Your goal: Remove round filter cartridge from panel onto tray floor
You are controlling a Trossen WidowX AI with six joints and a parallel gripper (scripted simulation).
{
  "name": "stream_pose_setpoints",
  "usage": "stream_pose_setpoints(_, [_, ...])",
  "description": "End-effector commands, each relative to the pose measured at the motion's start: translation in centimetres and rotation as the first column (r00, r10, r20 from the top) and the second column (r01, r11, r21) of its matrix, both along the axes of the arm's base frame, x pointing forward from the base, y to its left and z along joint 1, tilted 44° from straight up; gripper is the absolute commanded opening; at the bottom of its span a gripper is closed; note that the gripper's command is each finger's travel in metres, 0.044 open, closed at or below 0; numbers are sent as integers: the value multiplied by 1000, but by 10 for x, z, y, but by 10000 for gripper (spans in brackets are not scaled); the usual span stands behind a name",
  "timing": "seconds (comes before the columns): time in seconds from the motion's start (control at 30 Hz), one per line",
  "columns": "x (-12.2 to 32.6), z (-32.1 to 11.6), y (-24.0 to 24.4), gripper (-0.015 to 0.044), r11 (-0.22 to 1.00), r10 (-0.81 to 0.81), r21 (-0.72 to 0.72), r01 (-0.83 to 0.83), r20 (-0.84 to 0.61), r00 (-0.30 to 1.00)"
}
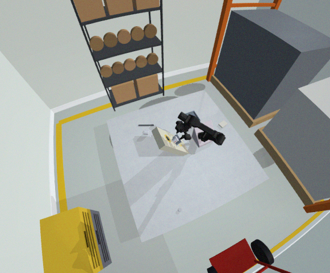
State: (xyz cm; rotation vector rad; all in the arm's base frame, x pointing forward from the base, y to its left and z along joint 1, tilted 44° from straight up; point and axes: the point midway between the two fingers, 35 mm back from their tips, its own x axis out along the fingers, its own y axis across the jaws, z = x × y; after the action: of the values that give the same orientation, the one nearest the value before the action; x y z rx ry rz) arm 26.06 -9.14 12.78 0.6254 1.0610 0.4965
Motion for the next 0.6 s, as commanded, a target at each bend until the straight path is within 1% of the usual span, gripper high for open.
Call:
stream_pose_setpoints(0.0, [2, -5, 4, 305, 1000, 8, -8, -8, -2, 1000])
stream_pose_setpoints(0.57, [13, -22, 22, 305, 1000, 8, -7, -8, 0, 1000])
